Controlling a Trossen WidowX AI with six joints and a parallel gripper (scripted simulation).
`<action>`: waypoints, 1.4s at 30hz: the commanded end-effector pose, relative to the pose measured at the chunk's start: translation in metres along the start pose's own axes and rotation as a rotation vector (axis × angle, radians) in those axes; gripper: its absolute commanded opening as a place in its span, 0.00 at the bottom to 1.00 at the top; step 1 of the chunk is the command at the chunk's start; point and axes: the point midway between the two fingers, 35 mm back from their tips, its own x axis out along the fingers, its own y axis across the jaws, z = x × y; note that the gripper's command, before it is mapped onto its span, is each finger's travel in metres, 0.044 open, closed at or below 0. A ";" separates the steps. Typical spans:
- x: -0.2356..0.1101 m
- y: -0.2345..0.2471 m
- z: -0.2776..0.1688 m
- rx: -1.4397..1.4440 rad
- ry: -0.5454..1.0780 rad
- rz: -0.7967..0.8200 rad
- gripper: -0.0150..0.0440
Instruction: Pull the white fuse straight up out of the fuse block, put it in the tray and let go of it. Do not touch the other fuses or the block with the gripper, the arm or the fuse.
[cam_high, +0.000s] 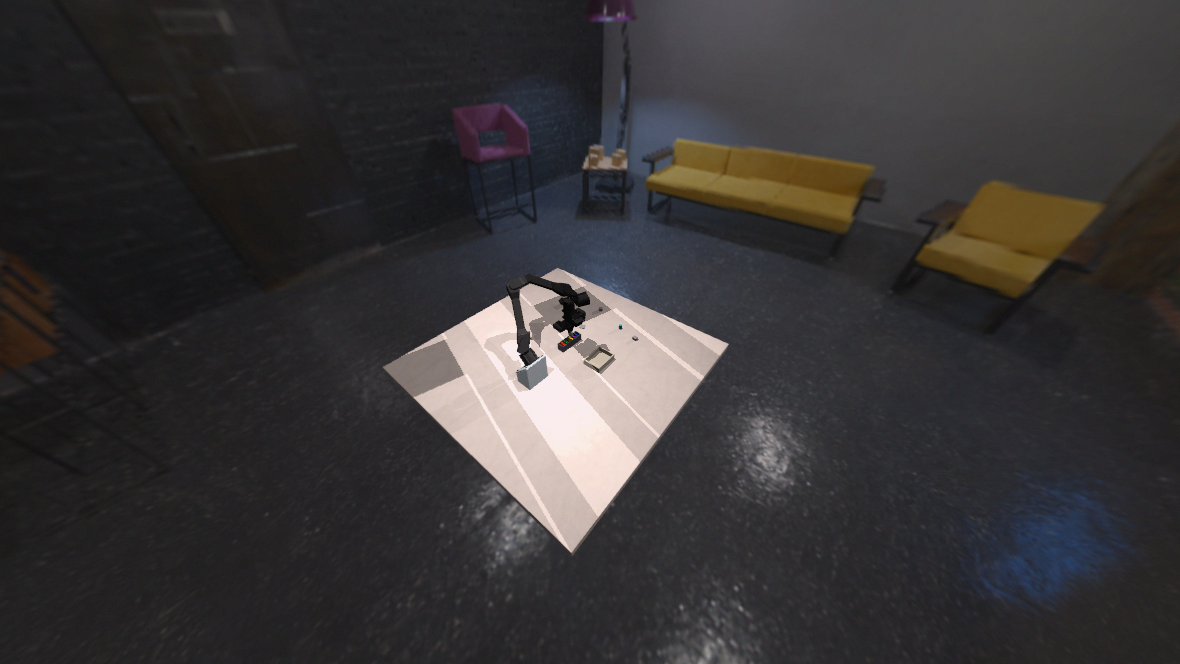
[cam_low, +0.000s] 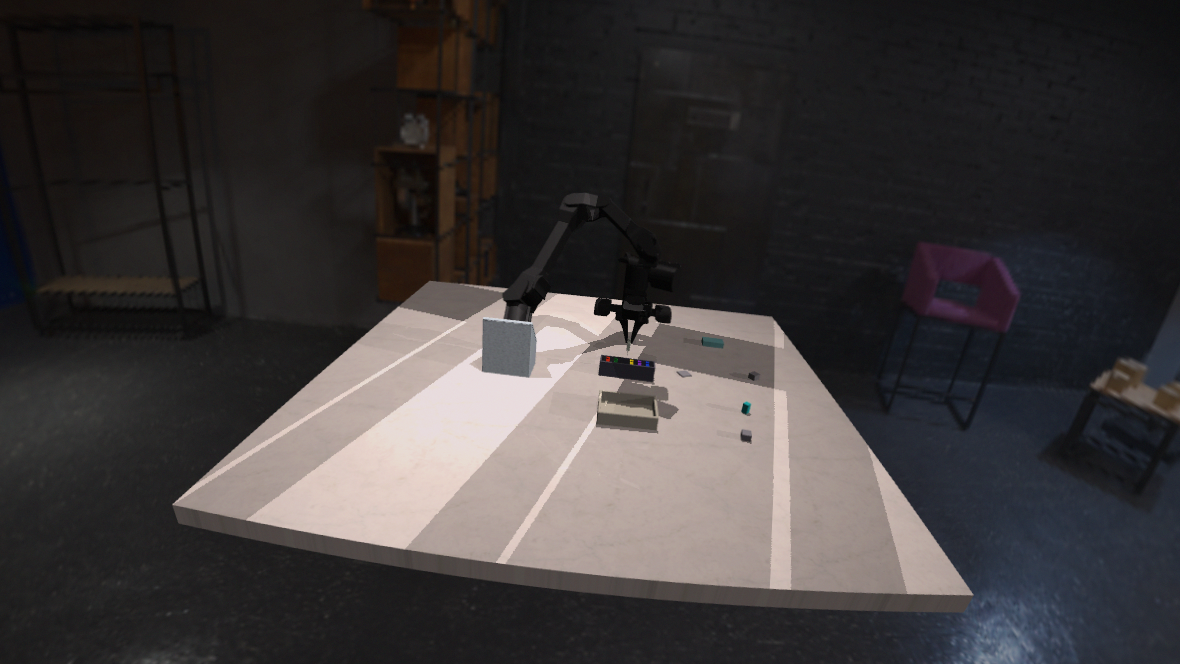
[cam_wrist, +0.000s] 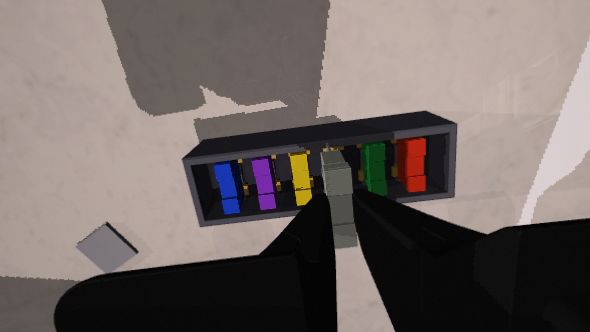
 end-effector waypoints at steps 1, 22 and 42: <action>-0.002 0.007 0.018 0.002 -0.007 -0.001 0.25; -0.006 0.021 0.133 0.001 -0.017 0.001 0.25; 0.008 0.012 0.192 -0.003 -0.010 0.000 0.25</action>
